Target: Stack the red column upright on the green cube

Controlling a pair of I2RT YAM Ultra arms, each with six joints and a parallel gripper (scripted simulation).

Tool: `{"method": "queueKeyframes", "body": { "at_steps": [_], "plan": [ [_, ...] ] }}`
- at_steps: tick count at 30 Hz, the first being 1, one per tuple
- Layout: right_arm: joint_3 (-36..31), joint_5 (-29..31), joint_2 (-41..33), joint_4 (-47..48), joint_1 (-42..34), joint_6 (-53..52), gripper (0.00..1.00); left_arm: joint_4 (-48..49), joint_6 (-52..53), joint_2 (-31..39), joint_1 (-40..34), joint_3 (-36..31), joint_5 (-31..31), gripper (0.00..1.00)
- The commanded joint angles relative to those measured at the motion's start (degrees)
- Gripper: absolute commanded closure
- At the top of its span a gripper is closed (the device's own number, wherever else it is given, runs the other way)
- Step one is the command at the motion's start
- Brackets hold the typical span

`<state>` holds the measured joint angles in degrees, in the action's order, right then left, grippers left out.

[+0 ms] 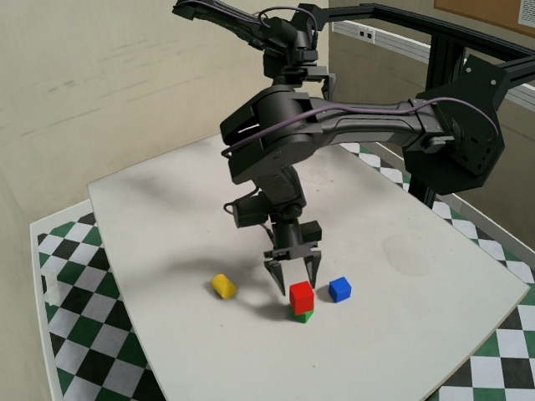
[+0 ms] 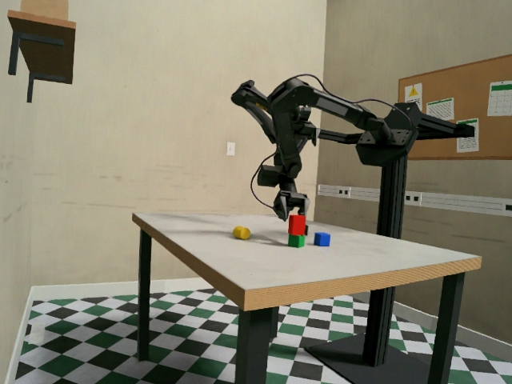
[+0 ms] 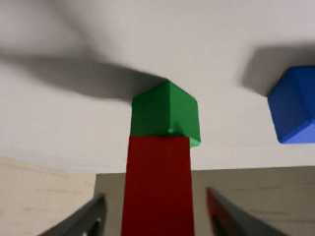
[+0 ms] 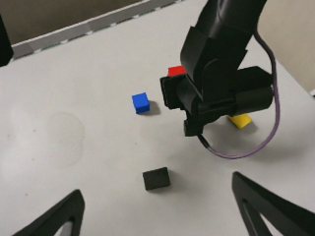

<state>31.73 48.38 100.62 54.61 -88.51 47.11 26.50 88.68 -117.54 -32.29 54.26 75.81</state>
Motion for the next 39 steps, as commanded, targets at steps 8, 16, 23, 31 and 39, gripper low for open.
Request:
{"method": "queueKeyframes", "body": {
  "at_steps": [8,16,23,31,39],
  "plan": [
    [0.7,-0.1,-0.8,-0.5,-1.2,0.0,0.0,-12.1,-9.9,2.4,-5.6,0.3,4.3,0.0],
    [0.7,-0.1,-0.8,-0.5,-1.2,0.0,0.0,-12.8,-20.7,-0.7,-9.5,4.9,5.4,0.0],
    [0.7,-0.1,-0.8,-0.5,-1.2,0.0,0.0,-14.2,-30.7,-0.7,-10.1,6.8,2.0,0.0],
    [0.7,-0.1,-0.8,-0.5,-1.2,0.0,0.0,-12.7,-43.3,6.2,-8.5,0.0,-6.1,0.0],
    [0.7,-0.1,-0.8,-0.5,-1.2,0.0,0.0,-9.1,-57.8,17.7,-5.2,-10.3,-19.2,0.0]
  ]
}}
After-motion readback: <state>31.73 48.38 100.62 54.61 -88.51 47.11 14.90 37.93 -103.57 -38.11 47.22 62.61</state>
